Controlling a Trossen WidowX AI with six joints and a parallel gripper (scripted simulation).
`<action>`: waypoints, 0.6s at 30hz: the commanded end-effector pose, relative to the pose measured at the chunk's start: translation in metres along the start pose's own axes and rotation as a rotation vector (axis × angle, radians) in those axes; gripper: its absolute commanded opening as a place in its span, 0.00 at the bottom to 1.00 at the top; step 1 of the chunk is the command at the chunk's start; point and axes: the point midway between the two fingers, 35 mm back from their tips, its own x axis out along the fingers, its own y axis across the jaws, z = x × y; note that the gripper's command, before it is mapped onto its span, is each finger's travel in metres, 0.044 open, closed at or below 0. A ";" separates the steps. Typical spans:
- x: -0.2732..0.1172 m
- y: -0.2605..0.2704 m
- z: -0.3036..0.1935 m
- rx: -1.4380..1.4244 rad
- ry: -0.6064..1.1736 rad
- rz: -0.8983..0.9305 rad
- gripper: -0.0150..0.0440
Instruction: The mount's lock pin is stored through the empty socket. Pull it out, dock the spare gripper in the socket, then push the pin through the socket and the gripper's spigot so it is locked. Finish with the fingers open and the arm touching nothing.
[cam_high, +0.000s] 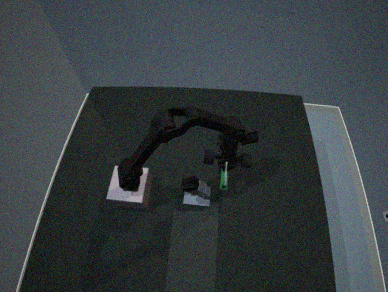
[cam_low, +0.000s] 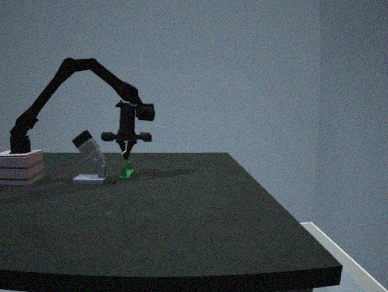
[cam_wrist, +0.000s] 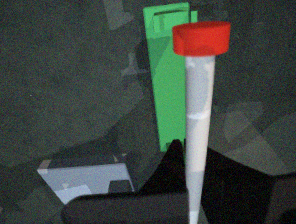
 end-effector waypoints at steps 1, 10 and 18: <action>-0.019 -0.001 -0.005 -0.004 0.000 -0.008 0.25; -0.016 0.000 -0.004 0.002 -0.002 -0.005 0.25; -0.017 0.002 -0.004 0.001 -0.002 -0.004 0.25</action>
